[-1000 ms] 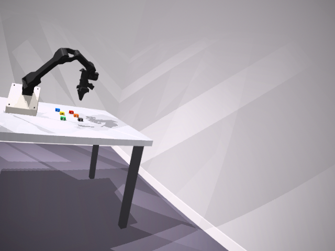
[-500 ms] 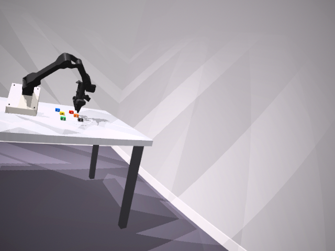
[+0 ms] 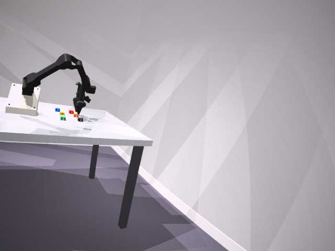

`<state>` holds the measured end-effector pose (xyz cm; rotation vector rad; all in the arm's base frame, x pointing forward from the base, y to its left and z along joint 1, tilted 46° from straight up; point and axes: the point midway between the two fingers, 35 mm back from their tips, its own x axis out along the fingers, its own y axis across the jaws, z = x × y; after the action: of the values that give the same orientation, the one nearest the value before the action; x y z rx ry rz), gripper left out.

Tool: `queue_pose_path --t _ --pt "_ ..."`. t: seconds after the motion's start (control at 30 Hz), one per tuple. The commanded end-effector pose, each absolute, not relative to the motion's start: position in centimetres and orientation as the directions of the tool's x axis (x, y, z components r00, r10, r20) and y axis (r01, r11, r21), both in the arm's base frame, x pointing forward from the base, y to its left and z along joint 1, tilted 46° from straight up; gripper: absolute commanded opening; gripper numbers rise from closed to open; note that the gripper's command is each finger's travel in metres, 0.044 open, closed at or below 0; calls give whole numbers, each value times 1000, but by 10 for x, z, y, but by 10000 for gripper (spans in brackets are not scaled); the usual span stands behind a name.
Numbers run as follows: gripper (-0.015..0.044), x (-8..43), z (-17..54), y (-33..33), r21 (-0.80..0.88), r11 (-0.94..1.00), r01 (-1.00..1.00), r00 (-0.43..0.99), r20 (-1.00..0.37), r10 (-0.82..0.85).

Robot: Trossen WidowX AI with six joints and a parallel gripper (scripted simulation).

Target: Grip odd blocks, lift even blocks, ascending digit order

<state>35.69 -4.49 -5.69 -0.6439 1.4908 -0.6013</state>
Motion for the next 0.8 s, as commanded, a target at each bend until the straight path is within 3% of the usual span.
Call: queue_pose_path --t 0.0,0.37,0.7,0.77 --pt "400 354 -62 -50 -719 694 -37 -5 -694 -720" --pt "400 354 -72 -61 -721 692 -37 -3 -692 -721" --pt "138 354 -72 -61 -721 692 -37 -3 -692 -721" --pt "120 354 -72 -61 -721 692 -37 -3 -692 -721"
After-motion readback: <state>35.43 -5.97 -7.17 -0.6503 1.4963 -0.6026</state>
